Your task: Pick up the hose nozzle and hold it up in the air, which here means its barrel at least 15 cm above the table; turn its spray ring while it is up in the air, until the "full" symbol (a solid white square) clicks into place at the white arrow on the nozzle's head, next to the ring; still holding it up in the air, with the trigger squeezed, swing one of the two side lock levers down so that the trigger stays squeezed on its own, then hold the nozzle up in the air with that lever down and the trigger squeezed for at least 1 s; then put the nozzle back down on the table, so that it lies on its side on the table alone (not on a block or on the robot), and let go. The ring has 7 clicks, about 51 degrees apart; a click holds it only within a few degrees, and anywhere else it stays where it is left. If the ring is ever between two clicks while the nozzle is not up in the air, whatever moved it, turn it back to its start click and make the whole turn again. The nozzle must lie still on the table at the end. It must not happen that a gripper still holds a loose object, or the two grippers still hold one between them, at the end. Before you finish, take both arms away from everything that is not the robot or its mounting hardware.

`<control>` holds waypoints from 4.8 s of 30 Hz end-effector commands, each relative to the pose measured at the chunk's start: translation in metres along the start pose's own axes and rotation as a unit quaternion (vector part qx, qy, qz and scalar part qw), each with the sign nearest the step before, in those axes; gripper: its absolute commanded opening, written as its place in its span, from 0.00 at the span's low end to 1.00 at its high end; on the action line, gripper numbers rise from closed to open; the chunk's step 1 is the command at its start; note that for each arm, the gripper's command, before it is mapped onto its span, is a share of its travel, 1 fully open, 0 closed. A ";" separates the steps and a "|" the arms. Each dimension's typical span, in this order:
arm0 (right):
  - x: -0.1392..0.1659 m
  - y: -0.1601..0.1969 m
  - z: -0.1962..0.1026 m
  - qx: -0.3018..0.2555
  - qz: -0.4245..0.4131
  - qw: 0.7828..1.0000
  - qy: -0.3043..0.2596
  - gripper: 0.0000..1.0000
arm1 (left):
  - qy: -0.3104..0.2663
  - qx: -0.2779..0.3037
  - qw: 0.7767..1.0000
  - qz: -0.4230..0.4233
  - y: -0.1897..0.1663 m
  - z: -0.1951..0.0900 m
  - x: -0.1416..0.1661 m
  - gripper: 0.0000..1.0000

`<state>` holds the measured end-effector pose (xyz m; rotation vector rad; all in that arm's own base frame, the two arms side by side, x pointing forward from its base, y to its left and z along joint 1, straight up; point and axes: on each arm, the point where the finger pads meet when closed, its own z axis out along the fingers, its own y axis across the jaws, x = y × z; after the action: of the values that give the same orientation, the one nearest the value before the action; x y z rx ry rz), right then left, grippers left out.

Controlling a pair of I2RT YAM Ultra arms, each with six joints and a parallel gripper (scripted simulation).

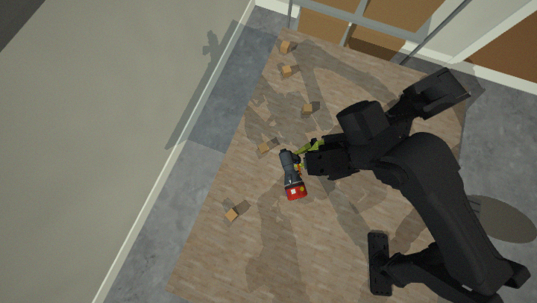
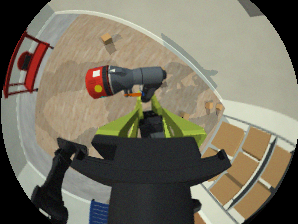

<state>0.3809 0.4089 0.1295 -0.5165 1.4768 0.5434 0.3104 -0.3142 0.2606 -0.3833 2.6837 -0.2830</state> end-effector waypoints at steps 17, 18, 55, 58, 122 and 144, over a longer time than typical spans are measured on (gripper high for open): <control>-0.071 0.007 0.006 -0.006 0.024 0.995 -0.095 0.35 | -0.035 0.048 0.998 0.006 0.003 -0.021 -0.035 0.37; -0.071 0.007 0.006 -0.006 0.024 0.995 -0.095 0.35 | -0.042 0.057 0.997 0.009 0.003 -0.022 -0.042 0.37; -0.071 0.007 0.006 -0.006 0.024 0.995 -0.095 0.35 | -0.393 0.137 0.901 0.119 0.144 -0.108 -0.208 0.37; -0.071 0.007 0.006 -0.006 0.024 0.995 -0.095 0.35 | -0.431 0.126 0.883 0.135 0.161 -0.120 -0.214 0.37; -0.006 -0.006 0.026 -0.034 -0.065 0.995 0.066 0.35 | -0.557 0.034 0.811 0.175 0.234 -0.168 -0.218 0.37; 0.030 -0.034 0.024 -0.116 -0.141 0.948 0.262 0.35 | -0.557 0.034 0.811 0.175 0.234 -0.168 -0.218 0.37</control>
<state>0.4134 0.3914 0.0552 -1.0992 1.8735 0.3287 0.3817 -0.0008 0.4088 0.0067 1.5671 -0.0080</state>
